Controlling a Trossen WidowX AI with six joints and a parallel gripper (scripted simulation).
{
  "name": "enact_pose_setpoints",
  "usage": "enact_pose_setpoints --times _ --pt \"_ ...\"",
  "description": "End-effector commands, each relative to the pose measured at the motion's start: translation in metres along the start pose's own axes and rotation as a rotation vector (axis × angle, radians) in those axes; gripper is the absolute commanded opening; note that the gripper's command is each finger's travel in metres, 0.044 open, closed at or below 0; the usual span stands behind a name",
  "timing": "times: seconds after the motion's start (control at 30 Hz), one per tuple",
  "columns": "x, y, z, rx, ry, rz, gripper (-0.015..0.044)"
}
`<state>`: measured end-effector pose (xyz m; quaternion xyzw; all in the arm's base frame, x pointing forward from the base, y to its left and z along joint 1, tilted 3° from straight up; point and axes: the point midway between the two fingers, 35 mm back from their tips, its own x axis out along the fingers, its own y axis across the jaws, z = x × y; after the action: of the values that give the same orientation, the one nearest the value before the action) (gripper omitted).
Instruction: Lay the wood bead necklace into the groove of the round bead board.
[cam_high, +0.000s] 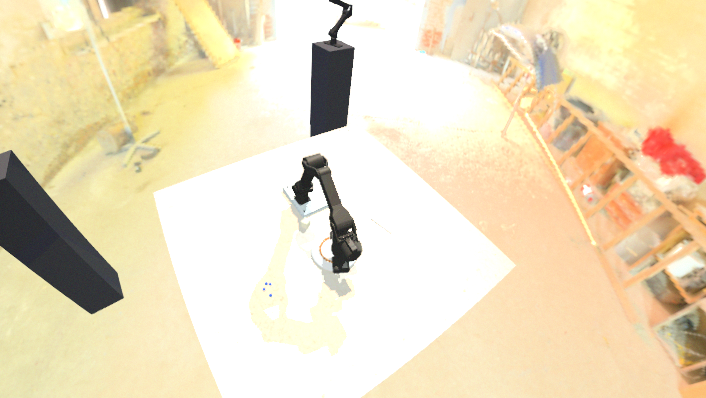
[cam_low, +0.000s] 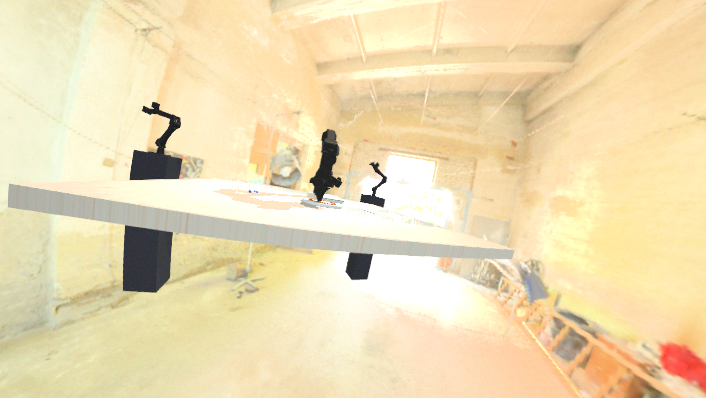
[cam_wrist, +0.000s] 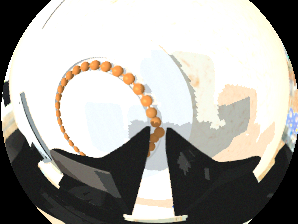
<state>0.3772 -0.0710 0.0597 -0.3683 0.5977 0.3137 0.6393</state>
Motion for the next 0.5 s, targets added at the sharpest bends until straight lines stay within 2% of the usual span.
enact_pose_setpoints --times 0.0,0.33,0.37,0.47 --pt "-0.0003 0.0 0.0 0.0 0.0 0.0 0.0157" --pt "-0.0044 0.0018 0.0 -0.006 0.0 0.008 0.042" --pt "-0.0011 0.0013 -0.0005 -0.001 0.002 0.006 0.044" --pt "-0.0048 0.0013 -0.0005 -0.006 0.0 0.008 0.044"
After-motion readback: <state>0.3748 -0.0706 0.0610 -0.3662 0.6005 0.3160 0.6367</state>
